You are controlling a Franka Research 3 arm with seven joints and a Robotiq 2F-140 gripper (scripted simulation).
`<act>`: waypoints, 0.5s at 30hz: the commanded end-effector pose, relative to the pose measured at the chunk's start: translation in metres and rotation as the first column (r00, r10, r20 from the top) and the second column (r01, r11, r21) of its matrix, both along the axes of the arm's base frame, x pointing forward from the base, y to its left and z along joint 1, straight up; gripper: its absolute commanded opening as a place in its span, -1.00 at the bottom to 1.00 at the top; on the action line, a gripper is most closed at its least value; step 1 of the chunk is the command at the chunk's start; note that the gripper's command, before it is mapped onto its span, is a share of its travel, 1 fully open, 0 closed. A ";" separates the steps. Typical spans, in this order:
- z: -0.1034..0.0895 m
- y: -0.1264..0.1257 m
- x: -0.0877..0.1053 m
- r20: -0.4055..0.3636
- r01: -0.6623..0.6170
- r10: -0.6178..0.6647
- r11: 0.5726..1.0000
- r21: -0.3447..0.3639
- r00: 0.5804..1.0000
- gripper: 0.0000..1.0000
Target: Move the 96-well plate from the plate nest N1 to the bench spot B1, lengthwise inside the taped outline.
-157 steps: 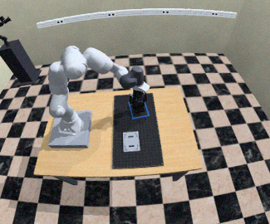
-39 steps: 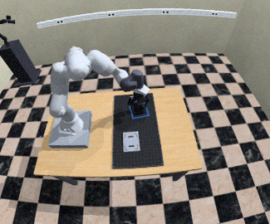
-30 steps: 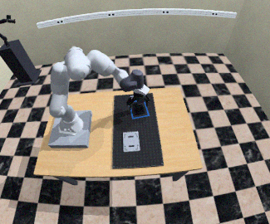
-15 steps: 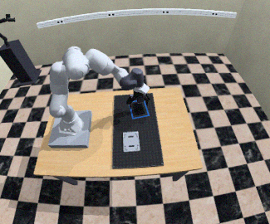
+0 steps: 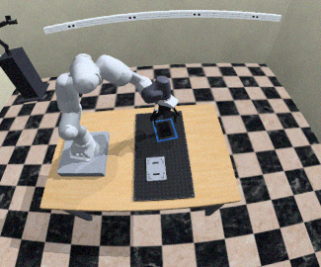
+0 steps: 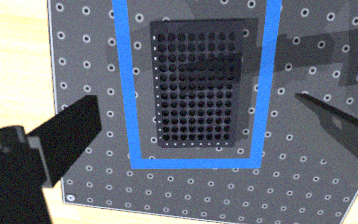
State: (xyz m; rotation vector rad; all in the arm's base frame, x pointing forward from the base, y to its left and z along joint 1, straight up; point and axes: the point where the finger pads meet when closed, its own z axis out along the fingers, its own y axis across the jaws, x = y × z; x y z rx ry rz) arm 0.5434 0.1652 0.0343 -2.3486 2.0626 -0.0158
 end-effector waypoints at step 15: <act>0.022 -0.001 -0.004 -0.012 -0.009 0.009 1.000 -0.002 1.000 1.00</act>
